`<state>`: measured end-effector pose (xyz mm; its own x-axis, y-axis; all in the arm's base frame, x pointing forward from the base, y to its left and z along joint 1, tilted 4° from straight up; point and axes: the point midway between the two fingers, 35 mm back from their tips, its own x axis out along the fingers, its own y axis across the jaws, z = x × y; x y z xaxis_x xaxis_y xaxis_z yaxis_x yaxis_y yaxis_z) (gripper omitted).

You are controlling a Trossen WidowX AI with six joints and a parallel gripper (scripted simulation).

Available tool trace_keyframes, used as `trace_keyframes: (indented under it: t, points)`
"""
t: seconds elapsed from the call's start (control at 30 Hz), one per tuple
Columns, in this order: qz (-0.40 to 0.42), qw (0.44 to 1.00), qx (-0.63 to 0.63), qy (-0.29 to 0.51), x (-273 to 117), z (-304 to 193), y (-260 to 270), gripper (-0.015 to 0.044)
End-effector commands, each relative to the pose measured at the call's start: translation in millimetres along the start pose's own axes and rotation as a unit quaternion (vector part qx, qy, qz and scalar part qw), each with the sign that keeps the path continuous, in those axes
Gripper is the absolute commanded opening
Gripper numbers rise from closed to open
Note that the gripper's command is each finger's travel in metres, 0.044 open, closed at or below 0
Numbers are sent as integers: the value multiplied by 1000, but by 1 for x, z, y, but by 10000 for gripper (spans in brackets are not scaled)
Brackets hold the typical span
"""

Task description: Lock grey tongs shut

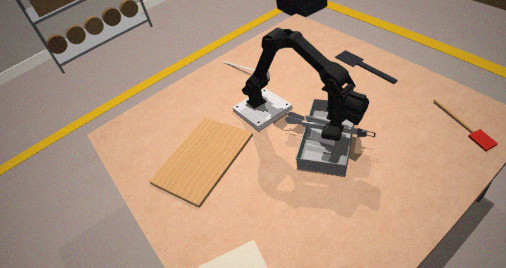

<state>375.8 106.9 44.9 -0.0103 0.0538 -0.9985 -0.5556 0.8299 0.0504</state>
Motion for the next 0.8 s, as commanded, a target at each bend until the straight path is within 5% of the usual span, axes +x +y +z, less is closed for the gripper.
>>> trace_keyframes:
  t: [0.0,0.27,0.47,0.77]
  points:
    - [-2,1000,0,0,0,0,-1,68]
    - [-2,1000,0,0,0,0,-1,15]
    - [-2,1000,0,0,0,0,-1,-143]
    - [-1,1000,1,0,-29,5,-3,-150]
